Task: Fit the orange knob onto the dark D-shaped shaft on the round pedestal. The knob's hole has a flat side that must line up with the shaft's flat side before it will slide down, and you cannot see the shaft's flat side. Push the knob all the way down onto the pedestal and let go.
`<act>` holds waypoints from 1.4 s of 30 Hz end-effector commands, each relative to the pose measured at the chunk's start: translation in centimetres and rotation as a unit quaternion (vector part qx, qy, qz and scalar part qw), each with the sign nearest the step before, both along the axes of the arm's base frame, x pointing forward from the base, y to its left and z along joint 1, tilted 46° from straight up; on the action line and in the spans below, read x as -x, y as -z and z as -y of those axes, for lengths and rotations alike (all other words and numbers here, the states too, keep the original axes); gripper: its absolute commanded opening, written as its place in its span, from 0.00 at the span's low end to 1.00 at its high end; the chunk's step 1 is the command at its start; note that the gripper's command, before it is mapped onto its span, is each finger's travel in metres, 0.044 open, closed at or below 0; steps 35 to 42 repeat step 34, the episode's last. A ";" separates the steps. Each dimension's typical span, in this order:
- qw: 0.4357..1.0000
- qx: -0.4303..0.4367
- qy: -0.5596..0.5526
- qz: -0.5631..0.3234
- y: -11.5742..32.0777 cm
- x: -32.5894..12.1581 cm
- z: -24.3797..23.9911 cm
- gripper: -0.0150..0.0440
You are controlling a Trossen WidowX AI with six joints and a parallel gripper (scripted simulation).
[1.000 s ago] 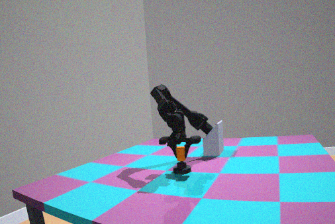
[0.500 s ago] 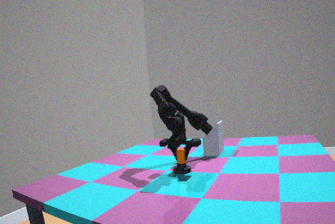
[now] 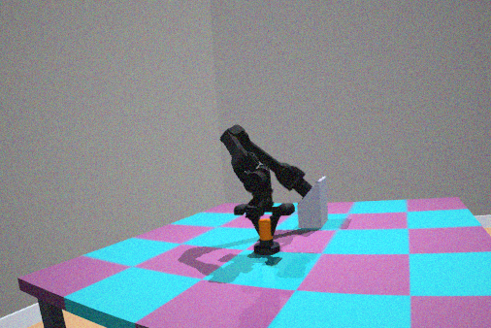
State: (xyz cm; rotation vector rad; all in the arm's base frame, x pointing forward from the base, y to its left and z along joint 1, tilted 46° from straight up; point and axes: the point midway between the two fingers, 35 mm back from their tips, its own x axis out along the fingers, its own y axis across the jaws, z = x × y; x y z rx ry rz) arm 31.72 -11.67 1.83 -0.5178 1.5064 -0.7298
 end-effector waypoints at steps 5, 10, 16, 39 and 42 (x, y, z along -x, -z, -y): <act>1.000 0.000 0.000 0.001 0.0 0.0 0.0 0.74; 1.000 0.000 0.000 0.001 0.0 0.0 0.0 0.97; 1.000 0.000 0.000 0.001 0.0 0.0 0.0 1.00; 1.000 -0.002 0.000 0.000 -6.5 -1.2 -7.1 1.00; 1.000 -0.002 0.000 0.000 -6.5 -1.2 -7.1 1.00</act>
